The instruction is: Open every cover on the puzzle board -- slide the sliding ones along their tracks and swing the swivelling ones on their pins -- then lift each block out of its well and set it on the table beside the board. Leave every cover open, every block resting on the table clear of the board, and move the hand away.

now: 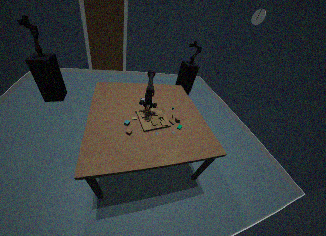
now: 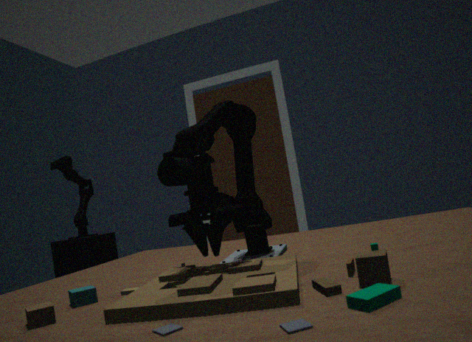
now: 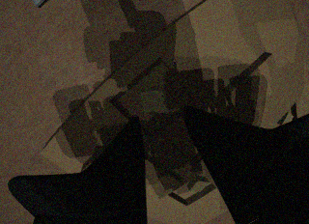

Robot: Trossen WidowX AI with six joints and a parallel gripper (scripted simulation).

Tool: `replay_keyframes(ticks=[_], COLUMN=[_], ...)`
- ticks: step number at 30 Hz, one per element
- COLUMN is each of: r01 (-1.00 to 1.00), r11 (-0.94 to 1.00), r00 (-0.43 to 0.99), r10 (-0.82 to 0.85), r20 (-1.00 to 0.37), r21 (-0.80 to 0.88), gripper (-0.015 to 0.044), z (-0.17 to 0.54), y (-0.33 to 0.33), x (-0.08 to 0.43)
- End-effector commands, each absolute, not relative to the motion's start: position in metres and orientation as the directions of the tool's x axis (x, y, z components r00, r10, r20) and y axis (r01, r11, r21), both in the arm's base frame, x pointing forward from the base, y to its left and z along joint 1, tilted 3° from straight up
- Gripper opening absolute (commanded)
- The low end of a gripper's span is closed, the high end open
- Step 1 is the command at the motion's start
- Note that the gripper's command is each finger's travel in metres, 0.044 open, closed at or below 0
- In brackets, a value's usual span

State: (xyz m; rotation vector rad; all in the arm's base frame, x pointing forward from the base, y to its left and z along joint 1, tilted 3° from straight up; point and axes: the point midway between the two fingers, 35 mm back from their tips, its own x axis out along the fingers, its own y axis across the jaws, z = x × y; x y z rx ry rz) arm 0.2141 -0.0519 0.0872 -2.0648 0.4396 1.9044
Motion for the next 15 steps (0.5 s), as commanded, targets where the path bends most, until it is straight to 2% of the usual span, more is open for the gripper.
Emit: replay_keyframes(ticks=[1,15], r01=[-0.42,-0.42], r11=[-0.907,-0.907], r00=[0.076,0.076], r10=[-0.023,-0.023], r20=[-0.997,-0.997], r21=[-0.011,-0.011], gripper=[0.0144,0.0144], z=[0.086,0.072], y=[-0.052,-0.053], x=[0.215,0.216])
